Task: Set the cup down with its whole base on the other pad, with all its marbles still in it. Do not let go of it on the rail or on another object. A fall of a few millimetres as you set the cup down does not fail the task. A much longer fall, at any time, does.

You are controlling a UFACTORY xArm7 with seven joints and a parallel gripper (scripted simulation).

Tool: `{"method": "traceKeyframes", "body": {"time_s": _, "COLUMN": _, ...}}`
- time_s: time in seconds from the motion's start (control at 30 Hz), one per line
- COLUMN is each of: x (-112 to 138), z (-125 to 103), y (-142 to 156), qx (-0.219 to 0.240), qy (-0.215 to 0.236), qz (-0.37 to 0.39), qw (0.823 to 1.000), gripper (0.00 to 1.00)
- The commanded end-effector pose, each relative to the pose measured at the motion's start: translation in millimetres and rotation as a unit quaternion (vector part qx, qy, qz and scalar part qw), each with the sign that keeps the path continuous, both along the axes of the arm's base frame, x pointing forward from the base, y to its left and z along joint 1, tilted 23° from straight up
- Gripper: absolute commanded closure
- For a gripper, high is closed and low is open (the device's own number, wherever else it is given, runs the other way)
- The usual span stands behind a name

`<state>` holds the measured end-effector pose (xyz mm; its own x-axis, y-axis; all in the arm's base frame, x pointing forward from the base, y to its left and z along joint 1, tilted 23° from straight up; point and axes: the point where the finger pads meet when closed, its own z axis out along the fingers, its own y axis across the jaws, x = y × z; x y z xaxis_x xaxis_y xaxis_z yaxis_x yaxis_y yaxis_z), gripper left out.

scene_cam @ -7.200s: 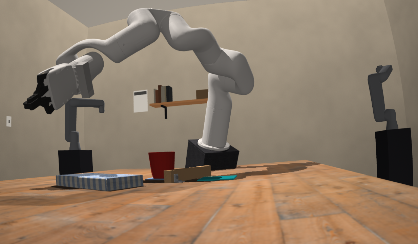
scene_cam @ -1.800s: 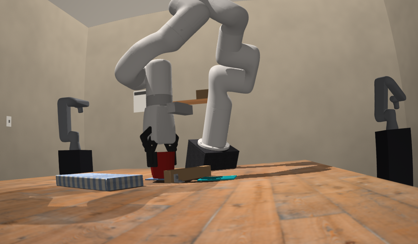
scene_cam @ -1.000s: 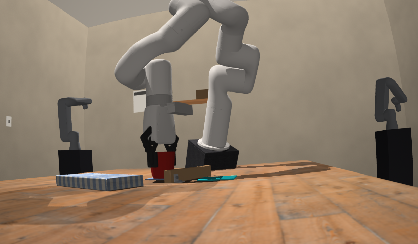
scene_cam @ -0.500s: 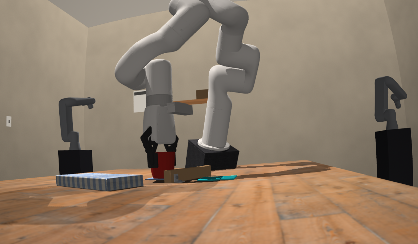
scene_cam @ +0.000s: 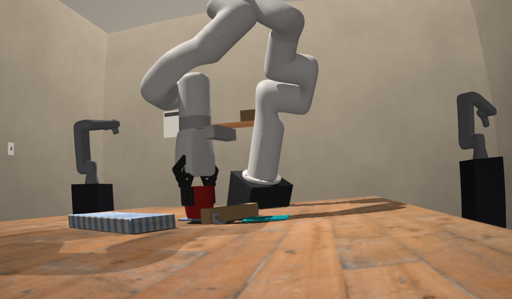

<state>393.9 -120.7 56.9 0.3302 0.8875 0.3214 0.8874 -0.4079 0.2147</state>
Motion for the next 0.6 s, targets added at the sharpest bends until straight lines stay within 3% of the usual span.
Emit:
{"method": "traceKeyframes", "body": {"time_s": 0.0, "x": 0.4, "z": 1.1, "y": -1.1, "qx": -0.001, "qy": -0.001, "qz": -0.001, "qw": 1.0, "gripper": 0.12}}
{"method": "traceKeyframes", "body": {"time_s": 0.57, "x": 0.4, "z": 1.1, "y": -1.1, "qx": -0.001, "qy": -0.001, "qz": -0.001, "qw": 1.0, "gripper": 0.15}}
